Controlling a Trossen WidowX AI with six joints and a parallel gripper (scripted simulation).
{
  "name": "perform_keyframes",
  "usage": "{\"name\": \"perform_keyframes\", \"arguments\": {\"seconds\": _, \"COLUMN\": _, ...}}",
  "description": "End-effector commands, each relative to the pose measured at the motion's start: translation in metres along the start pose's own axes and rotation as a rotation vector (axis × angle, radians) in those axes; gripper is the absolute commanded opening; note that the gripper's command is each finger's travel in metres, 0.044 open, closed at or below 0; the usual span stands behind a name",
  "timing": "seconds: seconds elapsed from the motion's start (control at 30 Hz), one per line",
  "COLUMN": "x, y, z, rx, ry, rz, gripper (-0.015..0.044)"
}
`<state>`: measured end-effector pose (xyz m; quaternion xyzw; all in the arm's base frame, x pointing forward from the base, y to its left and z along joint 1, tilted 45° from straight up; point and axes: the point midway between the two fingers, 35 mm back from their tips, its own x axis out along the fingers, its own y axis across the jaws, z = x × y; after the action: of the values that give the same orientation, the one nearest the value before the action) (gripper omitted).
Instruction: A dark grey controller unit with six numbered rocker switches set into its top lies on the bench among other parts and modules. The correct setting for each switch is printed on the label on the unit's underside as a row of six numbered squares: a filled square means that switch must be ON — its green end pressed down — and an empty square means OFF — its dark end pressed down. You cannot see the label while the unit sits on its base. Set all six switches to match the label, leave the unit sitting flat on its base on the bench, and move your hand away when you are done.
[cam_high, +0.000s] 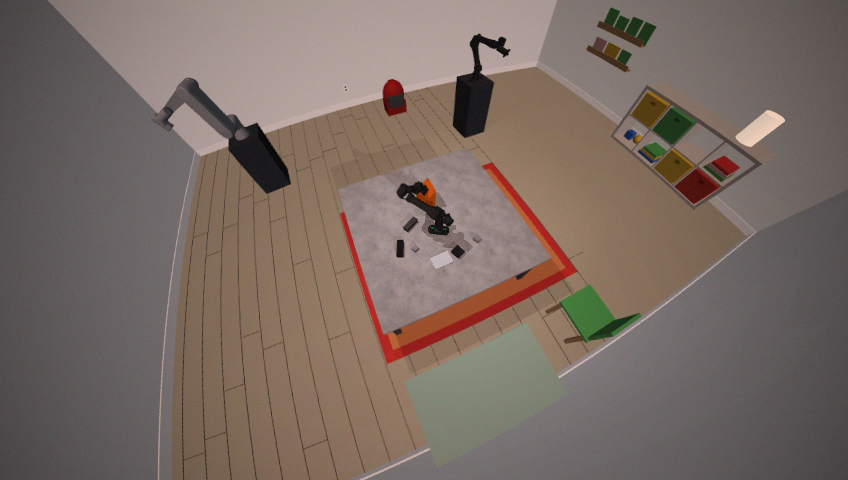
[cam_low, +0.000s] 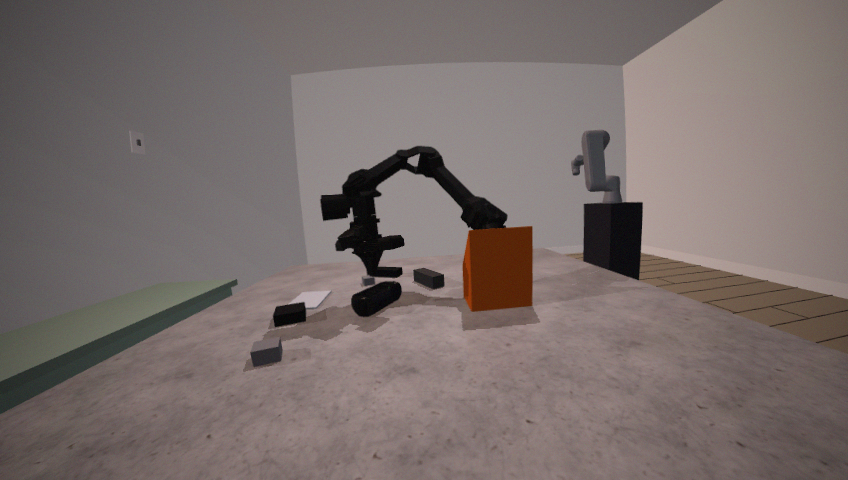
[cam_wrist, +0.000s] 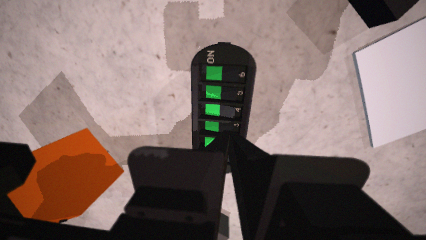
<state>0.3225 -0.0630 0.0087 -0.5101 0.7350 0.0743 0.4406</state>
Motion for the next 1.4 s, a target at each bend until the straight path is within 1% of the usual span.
{"name": "perform_keyframes", "arguments": {"seconds": 0.0, "x": 0.01, "y": -0.021, "z": -0.001, "rx": 0.005, "ry": 0.0, "rz": 0.077, "gripper": 0.0}}
{"name": "perform_keyframes", "arguments": {"seconds": 0.2, "x": 0.023, "y": -0.042, "z": -0.003, "rx": 0.008, "ry": -0.005, "rz": 0.161, "gripper": 0.0}}
{"name": "perform_keyframes", "arguments": {"seconds": 0.47, "x": 0.028, "y": -0.042, "z": -0.003, "rx": 0.008, "ry": -0.005, "rz": 0.161, "gripper": 0.0}}
{"name": "perform_keyframes", "arguments": {"seconds": 1.17, "x": 0.069, "y": -0.045, "z": -0.003, "rx": 0.008, "ry": -0.003, "rz": 0.16, "gripper": 0.0}}
{"name": "perform_keyframes", "arguments": {"seconds": 1.37, "x": 0.071, "y": -0.044, "z": -0.003, "rx": 0.008, "ry": -0.002, "rz": 0.16, "gripper": 0.0}}
